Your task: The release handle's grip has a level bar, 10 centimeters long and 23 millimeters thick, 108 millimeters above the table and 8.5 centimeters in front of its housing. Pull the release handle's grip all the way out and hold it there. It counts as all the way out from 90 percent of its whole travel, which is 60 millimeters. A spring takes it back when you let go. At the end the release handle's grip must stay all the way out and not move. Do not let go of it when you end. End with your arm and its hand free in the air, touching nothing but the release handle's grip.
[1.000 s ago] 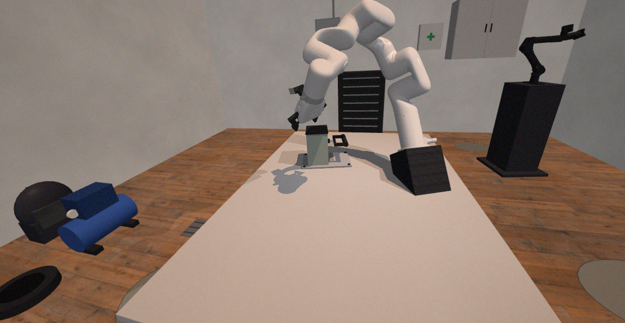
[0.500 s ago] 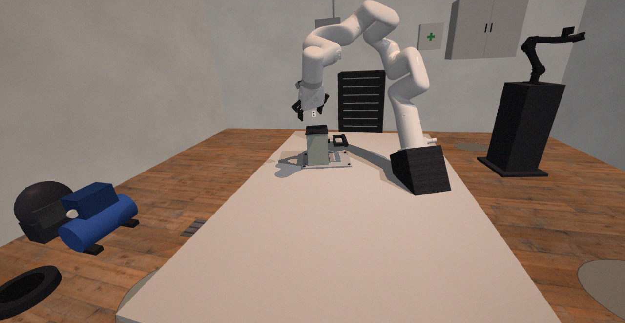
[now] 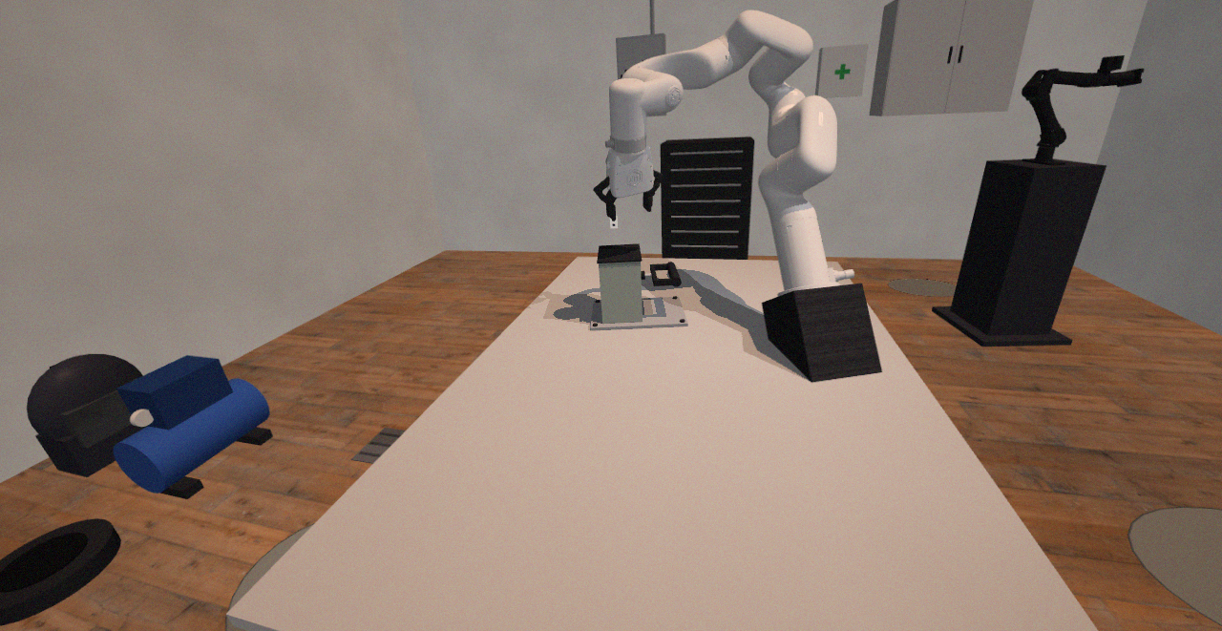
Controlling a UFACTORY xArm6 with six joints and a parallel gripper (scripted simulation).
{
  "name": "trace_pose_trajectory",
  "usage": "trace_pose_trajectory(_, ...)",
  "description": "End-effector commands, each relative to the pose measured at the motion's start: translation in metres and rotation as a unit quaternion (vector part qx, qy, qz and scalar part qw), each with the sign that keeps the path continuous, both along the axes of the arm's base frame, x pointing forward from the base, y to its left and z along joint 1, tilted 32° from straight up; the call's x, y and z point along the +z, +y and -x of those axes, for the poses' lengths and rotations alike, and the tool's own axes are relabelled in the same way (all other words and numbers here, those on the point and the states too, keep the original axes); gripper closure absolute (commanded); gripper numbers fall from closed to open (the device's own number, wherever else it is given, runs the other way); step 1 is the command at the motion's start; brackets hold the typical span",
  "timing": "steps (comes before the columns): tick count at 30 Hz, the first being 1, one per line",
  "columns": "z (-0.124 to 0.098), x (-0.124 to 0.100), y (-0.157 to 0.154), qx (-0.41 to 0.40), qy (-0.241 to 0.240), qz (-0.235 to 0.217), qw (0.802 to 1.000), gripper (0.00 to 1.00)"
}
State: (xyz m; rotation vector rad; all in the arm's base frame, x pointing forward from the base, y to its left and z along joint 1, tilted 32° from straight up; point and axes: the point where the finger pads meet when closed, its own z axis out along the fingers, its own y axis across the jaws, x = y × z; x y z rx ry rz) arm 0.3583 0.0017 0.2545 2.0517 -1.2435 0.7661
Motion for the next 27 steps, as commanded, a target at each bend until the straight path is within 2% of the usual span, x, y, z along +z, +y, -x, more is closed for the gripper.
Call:
trace_pose_trajectory(1,0.025,0.012,-0.012,0.021,0.007,-0.018,1.0,0.0)
trace_pose_trajectory(3,0.039,0.015,-0.017,0.034,0.014,-0.022,0.999,0.0)
trace_pose_trajectory(5,0.039,0.015,-0.017,0.034,0.014,-0.022,0.999,0.0)
trace_pose_trajectory(7,0.052,0.016,-0.022,0.048,0.02,-0.026,0.998,0.0)
trace_pose_trajectory(13,0.072,-0.027,-0.051,-0.036,-0.03,-0.103,0.994,0.0)
trace_pose_trajectory(17,0.081,-0.048,-0.062,-0.084,-0.062,-0.14,0.985,0.0)
trace_pose_trajectory(20,0.086,-0.058,-0.067,-0.11,-0.079,-0.159,0.978,0.0)
trace_pose_trajectory(27,0.09,-0.067,-0.072,-0.134,-0.096,-0.175,0.971,0.0)
